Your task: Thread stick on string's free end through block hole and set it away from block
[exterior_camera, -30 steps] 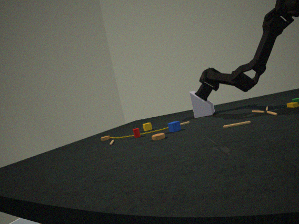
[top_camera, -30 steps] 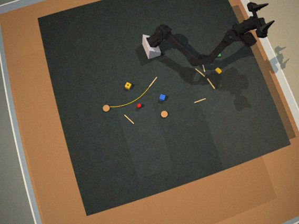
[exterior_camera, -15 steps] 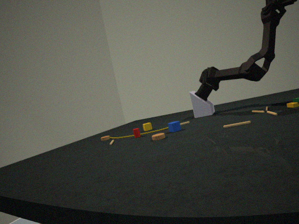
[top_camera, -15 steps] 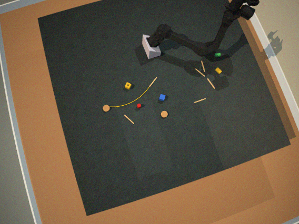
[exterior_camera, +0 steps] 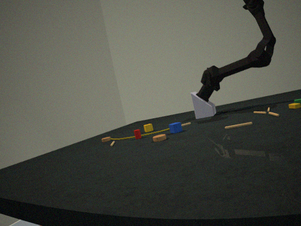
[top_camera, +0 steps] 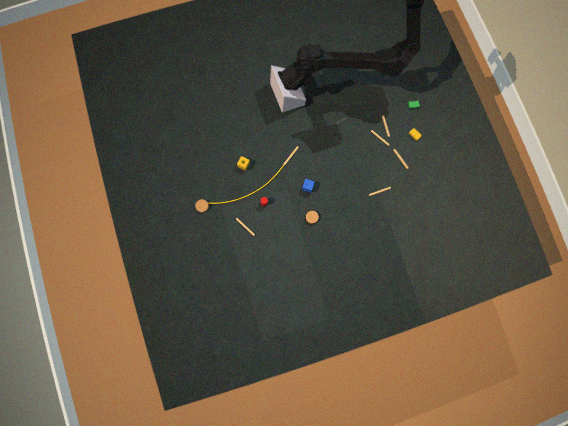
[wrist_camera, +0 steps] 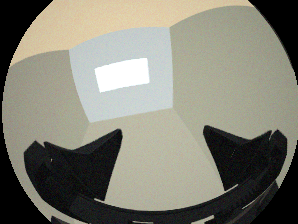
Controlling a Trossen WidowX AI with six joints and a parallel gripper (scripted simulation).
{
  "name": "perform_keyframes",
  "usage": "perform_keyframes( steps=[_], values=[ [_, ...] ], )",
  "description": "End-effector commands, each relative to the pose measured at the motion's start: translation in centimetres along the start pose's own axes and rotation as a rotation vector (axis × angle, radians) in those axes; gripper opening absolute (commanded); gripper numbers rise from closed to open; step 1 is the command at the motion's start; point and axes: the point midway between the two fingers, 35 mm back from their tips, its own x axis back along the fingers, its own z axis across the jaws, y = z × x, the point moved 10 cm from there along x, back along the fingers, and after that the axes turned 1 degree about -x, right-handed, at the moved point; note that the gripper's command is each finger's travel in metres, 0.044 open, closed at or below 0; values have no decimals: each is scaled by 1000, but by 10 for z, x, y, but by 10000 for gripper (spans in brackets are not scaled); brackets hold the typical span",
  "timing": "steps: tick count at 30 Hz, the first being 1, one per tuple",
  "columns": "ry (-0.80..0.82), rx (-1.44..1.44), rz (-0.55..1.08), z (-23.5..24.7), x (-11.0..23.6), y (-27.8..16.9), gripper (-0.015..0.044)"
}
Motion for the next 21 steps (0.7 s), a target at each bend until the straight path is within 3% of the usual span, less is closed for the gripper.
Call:
perform_keyframes(
  steps=[1,12,21],
  values=[
    [33,32,185,-15,-37,-47,440],
    [215,148,556,-5,-94,-161,440],
    [443,316,824,27,-105,-261,440]
  ],
)
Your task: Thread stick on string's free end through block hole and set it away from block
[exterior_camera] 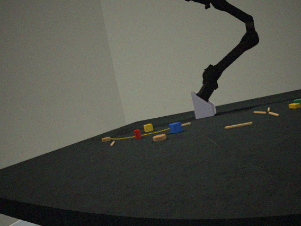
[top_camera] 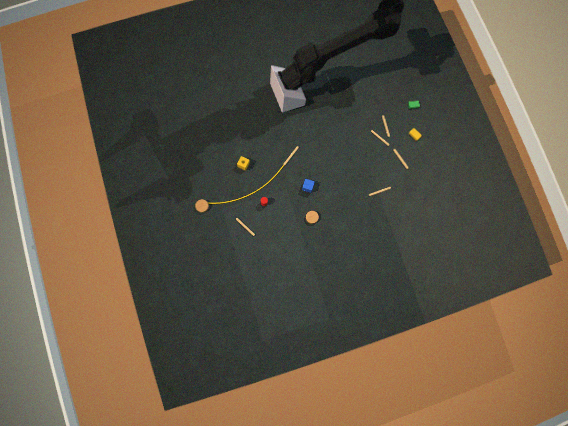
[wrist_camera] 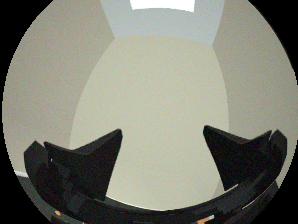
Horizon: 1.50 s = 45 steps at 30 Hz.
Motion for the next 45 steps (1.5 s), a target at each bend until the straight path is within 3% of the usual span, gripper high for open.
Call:
perform_keyframes(
  steps=[1,13,24,34,45],
  values=[
    [118,111,162,21,-44,-37,440],
    [518,420,479,93,-119,-135,440],
    [972,711,707,179,-138,-238,440],
    [1517,944,823,250,-116,-341,440],
    [2193,1046,862,301,-48,-448,440]
  ],
)
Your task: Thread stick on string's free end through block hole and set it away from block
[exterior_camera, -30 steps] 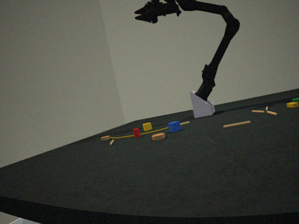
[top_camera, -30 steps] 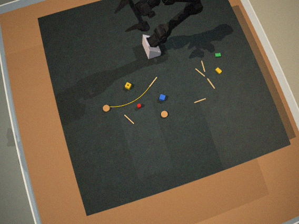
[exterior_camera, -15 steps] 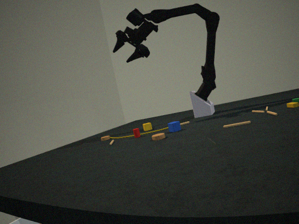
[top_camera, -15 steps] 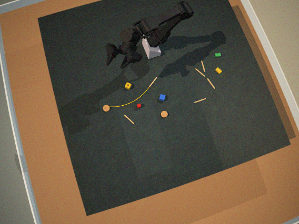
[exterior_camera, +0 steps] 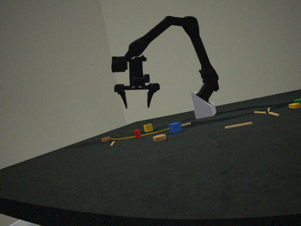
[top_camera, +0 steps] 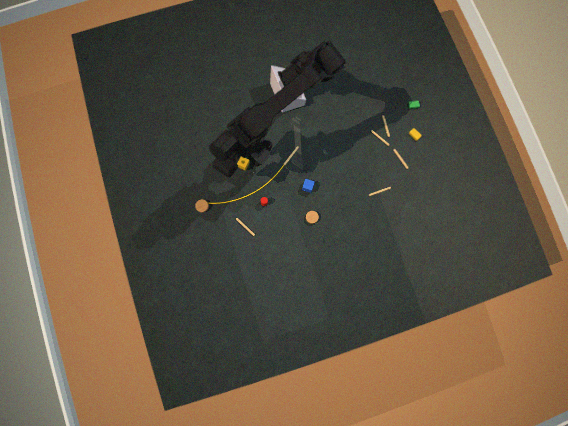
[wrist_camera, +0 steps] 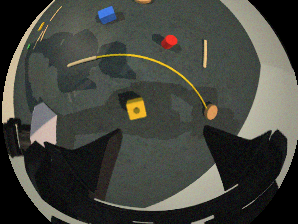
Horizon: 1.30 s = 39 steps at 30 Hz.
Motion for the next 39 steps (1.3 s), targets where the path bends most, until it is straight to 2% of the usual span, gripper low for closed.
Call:
perform_keyframes(
  steps=[1,19,34,39],
  values=[
    [182,116,-21,10,-44,3,440],
    [182,99,-19,10,-43,3,440],
    [161,-1329,113,8,-36,1,440],
    [150,-1566,136,8,-34,0,440]
  ],
)
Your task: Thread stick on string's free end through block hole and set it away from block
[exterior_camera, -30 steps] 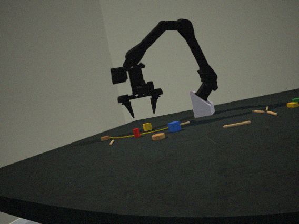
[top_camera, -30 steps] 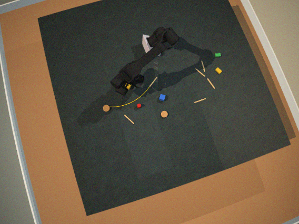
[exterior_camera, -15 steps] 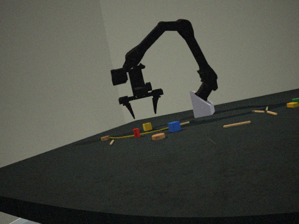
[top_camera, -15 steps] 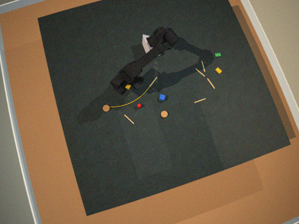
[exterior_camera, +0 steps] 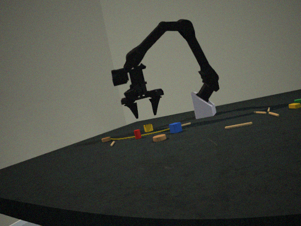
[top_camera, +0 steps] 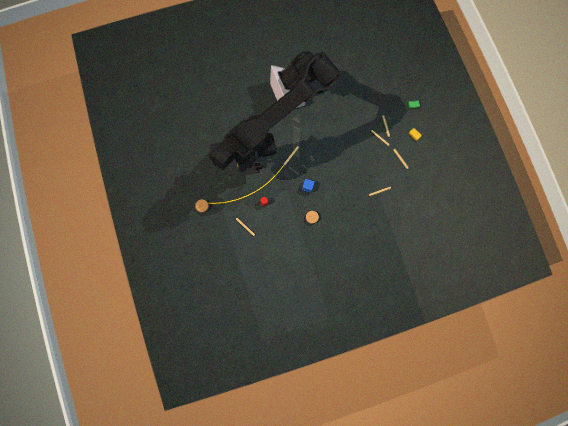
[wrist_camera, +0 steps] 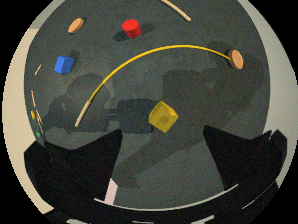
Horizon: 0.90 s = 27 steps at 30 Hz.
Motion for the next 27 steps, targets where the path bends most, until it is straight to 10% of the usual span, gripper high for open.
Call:
perform_keyframes(
  steps=[1,27],
  values=[
    [-1,-854,-2,-1,7,0,440],
    [0,-2091,-3,-3,13,-2,440]
  ],
)
